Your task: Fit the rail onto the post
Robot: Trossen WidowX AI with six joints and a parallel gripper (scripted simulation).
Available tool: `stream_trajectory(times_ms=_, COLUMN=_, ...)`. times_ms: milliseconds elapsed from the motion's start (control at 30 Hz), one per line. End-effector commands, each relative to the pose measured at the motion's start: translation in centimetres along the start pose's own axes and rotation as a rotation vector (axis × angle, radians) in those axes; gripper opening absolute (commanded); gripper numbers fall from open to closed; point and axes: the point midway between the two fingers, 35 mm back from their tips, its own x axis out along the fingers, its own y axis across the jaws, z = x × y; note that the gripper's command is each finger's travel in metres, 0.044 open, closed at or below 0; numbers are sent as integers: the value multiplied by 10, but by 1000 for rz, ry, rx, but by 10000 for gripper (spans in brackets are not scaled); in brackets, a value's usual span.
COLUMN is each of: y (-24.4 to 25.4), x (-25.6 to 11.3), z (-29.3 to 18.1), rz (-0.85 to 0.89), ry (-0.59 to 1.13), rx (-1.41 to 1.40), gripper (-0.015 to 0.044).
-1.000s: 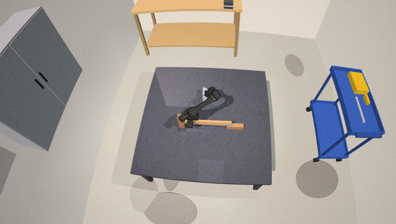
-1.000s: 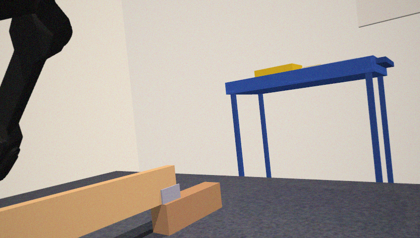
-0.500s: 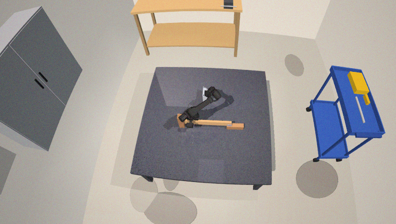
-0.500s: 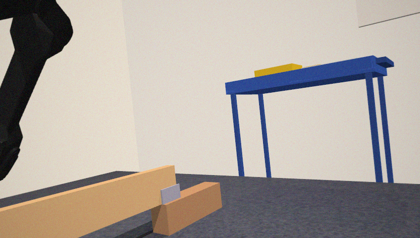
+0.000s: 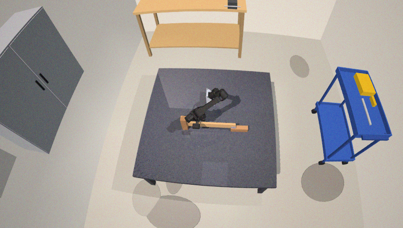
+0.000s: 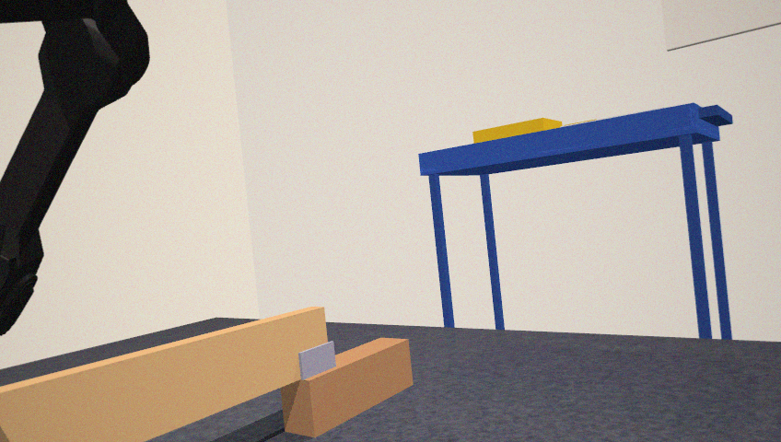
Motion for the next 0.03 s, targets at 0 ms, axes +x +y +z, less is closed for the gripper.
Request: stream_trajectory(times_ms=0, y=1, x=0, z=1, rz=4, ry=-2, rx=7, gripper=440)
